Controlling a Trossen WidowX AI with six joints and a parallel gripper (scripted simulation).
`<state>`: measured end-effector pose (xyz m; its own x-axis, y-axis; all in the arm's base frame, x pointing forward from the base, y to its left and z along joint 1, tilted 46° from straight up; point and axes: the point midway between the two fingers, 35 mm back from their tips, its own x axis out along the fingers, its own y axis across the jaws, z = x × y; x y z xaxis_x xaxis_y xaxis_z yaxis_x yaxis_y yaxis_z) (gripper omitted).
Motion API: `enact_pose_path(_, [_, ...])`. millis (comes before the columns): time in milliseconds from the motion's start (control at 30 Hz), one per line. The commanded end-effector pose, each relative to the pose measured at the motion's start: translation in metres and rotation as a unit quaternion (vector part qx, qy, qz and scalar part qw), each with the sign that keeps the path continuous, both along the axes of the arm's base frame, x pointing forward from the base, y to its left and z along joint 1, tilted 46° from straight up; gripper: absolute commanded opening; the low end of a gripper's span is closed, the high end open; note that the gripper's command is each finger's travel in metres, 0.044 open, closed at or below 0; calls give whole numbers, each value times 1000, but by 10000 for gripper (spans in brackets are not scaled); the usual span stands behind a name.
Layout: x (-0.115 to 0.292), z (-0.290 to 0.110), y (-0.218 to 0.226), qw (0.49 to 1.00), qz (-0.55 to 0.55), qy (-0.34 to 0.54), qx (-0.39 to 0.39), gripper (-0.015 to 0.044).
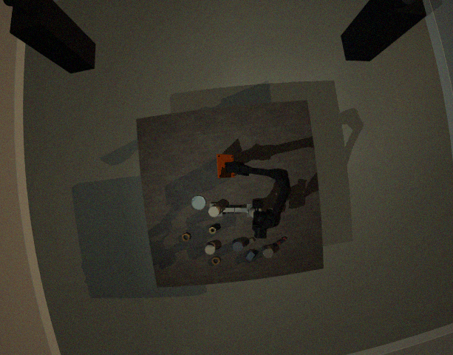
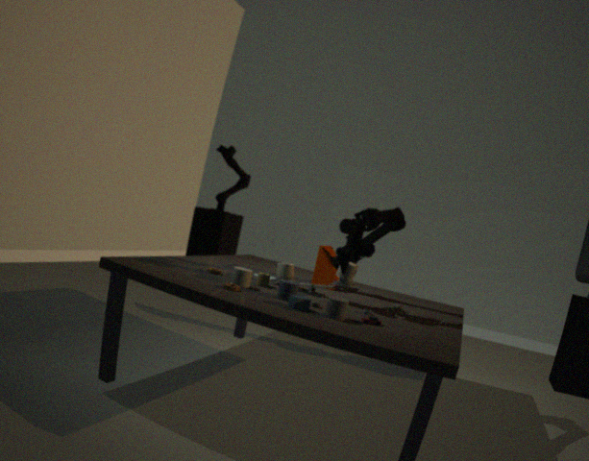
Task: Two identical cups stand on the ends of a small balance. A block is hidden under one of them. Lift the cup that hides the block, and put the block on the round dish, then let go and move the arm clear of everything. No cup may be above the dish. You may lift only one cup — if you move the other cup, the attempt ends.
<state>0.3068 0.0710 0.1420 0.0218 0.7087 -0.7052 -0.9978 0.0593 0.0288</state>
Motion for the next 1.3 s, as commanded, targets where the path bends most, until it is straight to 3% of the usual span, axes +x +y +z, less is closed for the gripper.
enact_pose_path(0, [3, 7, -5, 1000, -1, -8, 3, 0])
enact_pose_path(1267, [-6, 42, -37, 1000, 0, -7, 7, 0])
